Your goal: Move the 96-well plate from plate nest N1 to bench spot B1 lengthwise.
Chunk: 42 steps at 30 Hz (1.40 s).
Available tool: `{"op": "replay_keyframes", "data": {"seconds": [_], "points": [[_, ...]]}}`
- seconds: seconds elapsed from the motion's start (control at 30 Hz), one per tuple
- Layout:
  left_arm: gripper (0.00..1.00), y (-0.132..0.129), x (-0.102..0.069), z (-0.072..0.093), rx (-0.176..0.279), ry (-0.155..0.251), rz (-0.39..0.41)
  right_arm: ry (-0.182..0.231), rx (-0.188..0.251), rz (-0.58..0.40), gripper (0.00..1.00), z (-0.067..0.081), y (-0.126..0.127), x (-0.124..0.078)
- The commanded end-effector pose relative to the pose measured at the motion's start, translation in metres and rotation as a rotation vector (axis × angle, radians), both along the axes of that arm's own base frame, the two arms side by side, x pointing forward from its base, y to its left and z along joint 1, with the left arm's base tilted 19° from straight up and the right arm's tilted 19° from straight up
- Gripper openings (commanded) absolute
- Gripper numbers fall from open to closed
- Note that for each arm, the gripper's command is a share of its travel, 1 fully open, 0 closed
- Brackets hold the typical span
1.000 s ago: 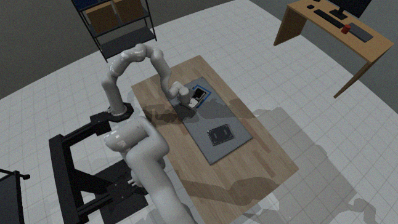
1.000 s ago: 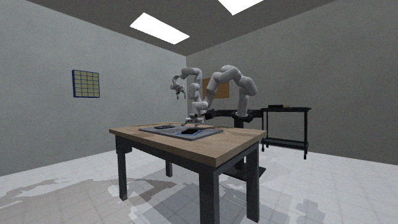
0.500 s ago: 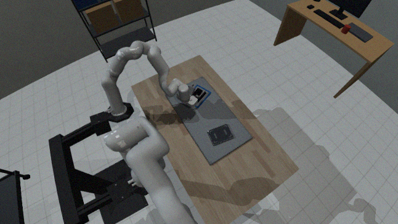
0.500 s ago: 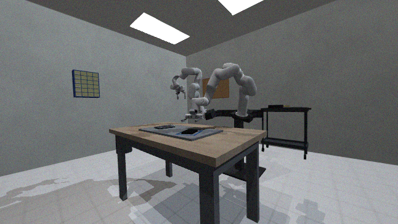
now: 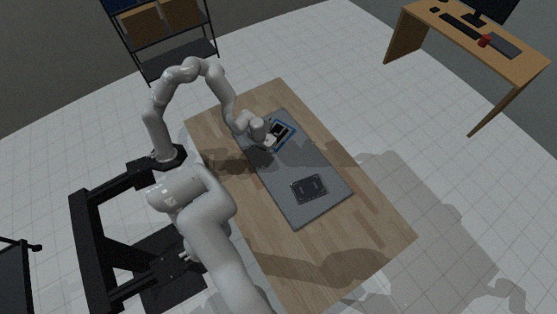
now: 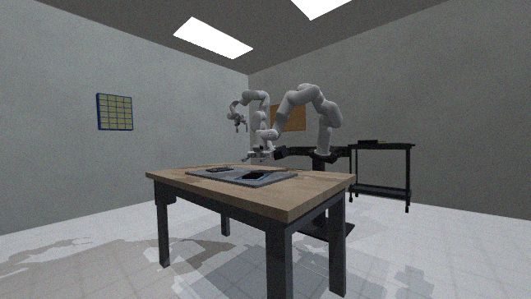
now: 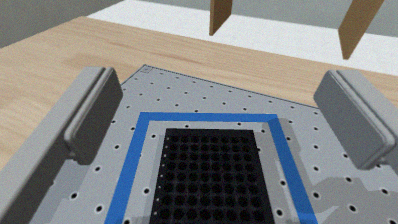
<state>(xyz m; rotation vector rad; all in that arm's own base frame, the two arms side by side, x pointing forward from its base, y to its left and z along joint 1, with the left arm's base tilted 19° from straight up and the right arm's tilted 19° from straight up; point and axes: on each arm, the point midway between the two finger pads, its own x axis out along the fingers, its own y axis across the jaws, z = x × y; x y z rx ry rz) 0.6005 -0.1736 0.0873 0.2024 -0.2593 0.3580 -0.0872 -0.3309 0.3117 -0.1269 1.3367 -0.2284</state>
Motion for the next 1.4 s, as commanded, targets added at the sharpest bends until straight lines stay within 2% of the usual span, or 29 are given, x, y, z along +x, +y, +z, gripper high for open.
{"op": "replay_keyframes", "data": {"seconds": [0.0,0.1,0.27,0.33,0.57,0.83,0.9,1.37], "points": [[0.37,-0.001,0.001,0.002,-0.002,-0.003,-0.001,0.000,-0.003,0.000,1.00,0.001,0.000,0.000],[0.37,-0.001,0.001,0.002,-0.002,-0.003,-0.001,0.000,-0.003,0.000,1.00,0.001,0.000,0.000],[0.37,0.009,-0.011,0.021,0.034,0.037,-0.159,0.000,-0.003,0.000,1.00,0.001,0.000,0.000],[0.37,0.009,-0.011,0.021,0.034,0.037,-0.159,0.000,-0.003,0.000,1.00,0.001,0.000,0.000],[0.37,0.023,-0.028,0.048,0.082,0.090,-0.368,0.000,-0.003,0.000,1.00,0.001,0.000,0.000],[0.37,0.039,-0.048,0.080,0.082,0.090,-0.368,0.000,-0.003,0.000,1.00,0.001,0.000,0.000],[0.37,0.039,-0.048,0.080,0.082,0.090,-0.368,0.000,-0.003,0.000,1.00,0.001,0.000,0.000],[0.37,0.067,-0.081,0.134,0.082,0.090,-0.368,0.000,-0.003,0.000,1.00,0.001,0.000,0.000]]}}
